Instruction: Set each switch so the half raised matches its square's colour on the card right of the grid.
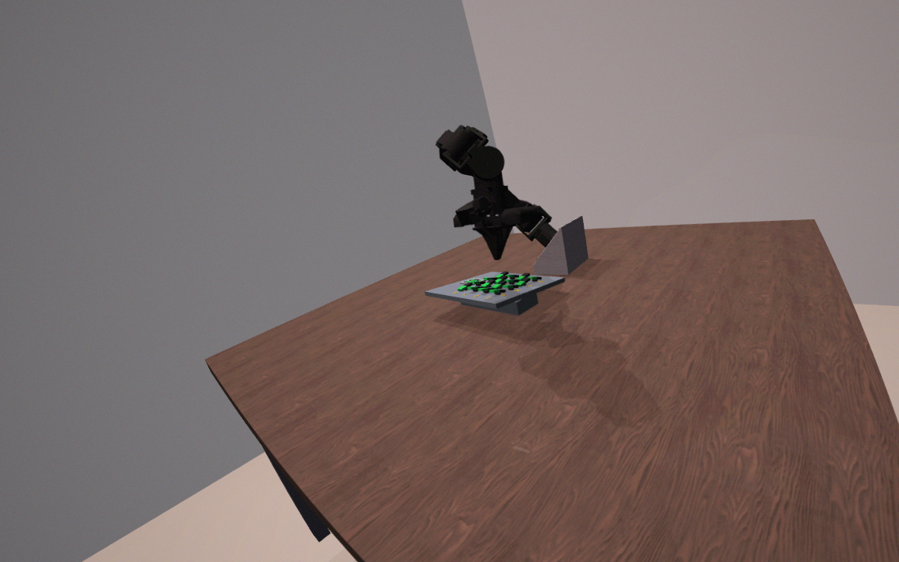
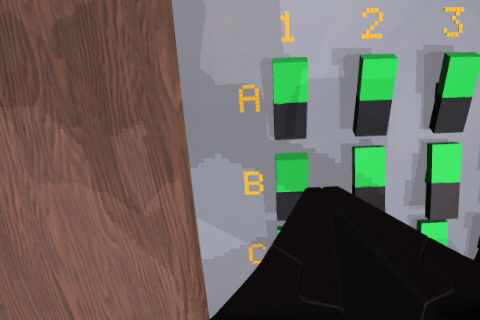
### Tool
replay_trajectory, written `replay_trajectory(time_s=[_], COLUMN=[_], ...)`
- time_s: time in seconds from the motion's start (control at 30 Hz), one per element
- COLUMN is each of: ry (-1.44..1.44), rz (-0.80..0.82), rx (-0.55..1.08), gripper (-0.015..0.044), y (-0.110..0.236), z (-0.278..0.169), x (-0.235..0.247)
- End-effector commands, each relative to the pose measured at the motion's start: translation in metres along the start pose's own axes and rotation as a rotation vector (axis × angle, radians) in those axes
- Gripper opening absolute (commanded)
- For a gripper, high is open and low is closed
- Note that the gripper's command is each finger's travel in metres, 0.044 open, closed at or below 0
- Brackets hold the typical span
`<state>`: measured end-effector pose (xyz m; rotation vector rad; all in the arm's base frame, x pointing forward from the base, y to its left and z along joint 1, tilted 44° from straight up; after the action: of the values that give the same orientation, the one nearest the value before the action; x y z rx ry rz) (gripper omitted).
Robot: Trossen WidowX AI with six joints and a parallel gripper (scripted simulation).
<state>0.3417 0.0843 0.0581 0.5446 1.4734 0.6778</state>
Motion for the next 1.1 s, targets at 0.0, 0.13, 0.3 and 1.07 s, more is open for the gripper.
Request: replay_trajectory(time_s=[0.0,0.13,0.3,1.07], ry=[-0.006,-0.005,-0.005,-0.005], rz=[0.001,0.000,0.000,-0.009], rx=[0.007,0.009,0.009,-0.018], gripper=[0.0000,0.0000,0.0000,0.0000], y=[0.005,0.003,0.003,-0.050], z=[-0.022,-0.050,-0.052,-0.053], x=[-0.028,-0.053,-0.054,-0.054])
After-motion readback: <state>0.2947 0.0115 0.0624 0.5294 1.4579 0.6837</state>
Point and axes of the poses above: the point midway between the two fingers, 35 mm back from their tips, its own y axis back along the fingers, its own x axis across the jaws, z = x × y, the point moved 2 cm from there along y, back along the fingers, and after that the axes turned 14 degrees about y, right-handed, at the moved point
